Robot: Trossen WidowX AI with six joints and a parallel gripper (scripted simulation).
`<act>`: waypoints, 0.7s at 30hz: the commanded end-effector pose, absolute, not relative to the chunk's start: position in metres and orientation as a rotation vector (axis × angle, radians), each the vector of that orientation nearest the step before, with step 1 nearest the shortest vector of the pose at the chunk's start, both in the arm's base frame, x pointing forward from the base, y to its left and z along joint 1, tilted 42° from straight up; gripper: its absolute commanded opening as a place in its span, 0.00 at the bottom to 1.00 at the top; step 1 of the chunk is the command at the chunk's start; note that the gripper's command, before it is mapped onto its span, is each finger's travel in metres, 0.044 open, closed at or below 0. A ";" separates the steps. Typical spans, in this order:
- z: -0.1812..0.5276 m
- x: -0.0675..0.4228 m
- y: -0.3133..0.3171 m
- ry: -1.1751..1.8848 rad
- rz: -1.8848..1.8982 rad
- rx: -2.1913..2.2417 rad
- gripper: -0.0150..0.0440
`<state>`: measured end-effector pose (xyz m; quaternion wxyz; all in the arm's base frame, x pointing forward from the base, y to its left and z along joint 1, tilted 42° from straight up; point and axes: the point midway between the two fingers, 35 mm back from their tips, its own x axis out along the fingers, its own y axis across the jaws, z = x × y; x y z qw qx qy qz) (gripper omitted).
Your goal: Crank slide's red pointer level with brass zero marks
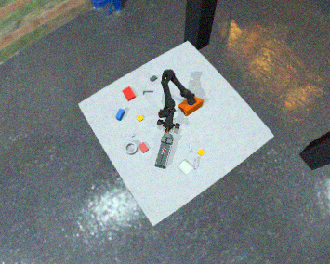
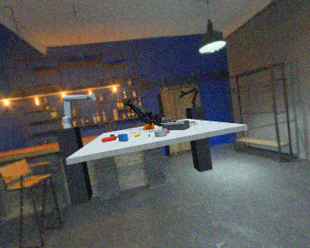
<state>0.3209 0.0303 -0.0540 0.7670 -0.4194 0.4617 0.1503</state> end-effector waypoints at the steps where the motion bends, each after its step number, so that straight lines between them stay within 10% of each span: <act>1: -0.046 0.325 0.030 0.986 0.313 -0.917 0.25; 21: -0.031 0.329 0.037 0.986 0.313 -0.917 0.25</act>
